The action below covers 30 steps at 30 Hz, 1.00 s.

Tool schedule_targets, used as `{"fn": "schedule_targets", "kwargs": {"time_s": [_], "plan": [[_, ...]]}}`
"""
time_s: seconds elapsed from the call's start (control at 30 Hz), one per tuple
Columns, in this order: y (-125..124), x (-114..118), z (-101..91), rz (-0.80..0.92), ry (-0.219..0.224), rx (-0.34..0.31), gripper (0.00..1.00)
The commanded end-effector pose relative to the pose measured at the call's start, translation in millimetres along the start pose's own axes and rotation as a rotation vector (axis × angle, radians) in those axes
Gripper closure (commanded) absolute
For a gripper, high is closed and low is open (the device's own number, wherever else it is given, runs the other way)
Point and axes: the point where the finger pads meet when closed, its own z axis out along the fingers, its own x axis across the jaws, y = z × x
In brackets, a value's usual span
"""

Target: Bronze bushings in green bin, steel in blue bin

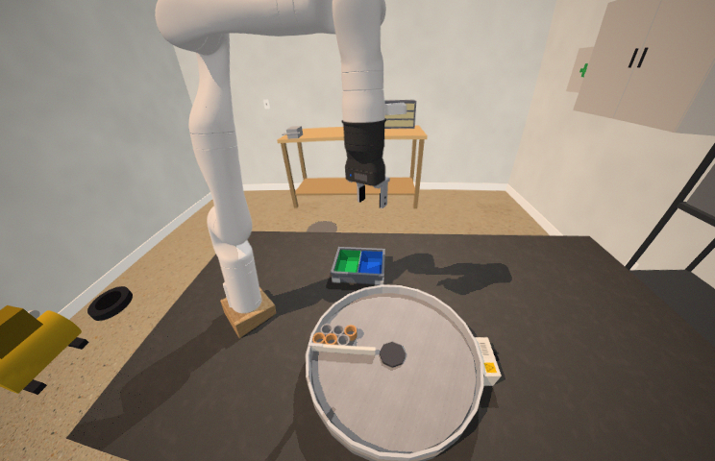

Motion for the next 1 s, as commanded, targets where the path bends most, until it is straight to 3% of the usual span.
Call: {"fn": "schedule_targets", "kwargs": {"time_s": [0.0, 0.13, 0.17, 0.27, 0.47, 0.63, 0.73, 0.83, 0.9, 0.97], "plan": [[0, 0, -0.4, 0.0, 0.001, 0.001, 0.0], [0, 0, -0.4, 0.0, 0.001, 0.001, 0.0], [5, 1, 9.7, 0.0, 0.001, 0.001, 0.73], [22, 5, 40.2, 0.0, 0.001, 0.002, 0.73], [27, 6, 50.3, 0.0, 0.001, 0.002, 0.73], [55, 12, 101.1, -0.001, 0.001, 0.004, 0.73], [55, 12, 101.1, -0.001, 0.001, 0.004, 0.73], [71, 16, 131.6, -0.001, 0.001, 0.005, 0.73], [71, 16, 131.6, -0.001, 0.001, 0.005, 0.73], [82, 18, 151.9, -0.001, 0.001, 0.005, 0.73]]}}
